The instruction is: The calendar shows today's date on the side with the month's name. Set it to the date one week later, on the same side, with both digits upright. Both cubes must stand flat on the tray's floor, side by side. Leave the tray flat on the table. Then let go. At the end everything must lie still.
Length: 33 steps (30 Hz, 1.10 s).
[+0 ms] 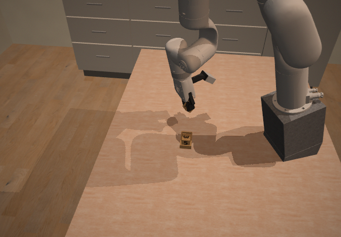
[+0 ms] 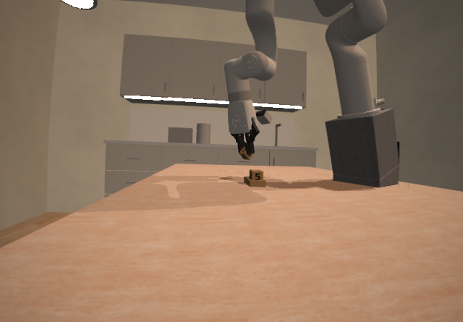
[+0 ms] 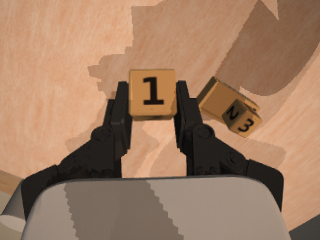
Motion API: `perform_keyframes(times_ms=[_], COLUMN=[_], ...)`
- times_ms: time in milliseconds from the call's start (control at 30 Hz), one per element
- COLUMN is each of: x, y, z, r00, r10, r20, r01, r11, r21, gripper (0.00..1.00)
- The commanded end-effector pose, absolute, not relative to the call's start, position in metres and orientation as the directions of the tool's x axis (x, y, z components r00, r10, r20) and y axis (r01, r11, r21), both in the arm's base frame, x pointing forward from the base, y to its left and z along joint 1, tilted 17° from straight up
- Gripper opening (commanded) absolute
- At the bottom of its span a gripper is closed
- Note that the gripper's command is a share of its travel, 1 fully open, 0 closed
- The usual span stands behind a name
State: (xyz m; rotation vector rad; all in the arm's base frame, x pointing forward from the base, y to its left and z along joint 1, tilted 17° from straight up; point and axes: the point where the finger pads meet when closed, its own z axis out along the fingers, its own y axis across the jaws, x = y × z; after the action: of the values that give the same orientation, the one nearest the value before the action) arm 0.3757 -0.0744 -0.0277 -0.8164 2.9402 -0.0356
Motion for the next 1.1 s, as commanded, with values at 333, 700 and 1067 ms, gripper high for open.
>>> perform_keyframes(times_ms=[333,700,1067], x=[0.3765,0.3779,0.3768], y=[-0.0762,-0.0803,-0.0831], z=[-0.0280,-0.0312,-0.0333], r00=[-0.844,-0.831,-0.812], r10=[-0.519,-0.520,-0.513], r20=[-0.135,-0.196,-0.280], r01=[-0.519,-0.526,-0.527], r11=[0.854,0.850,0.849], r21=[-0.036,-0.026,-0.027], gripper=[0.29,0.29,0.29])
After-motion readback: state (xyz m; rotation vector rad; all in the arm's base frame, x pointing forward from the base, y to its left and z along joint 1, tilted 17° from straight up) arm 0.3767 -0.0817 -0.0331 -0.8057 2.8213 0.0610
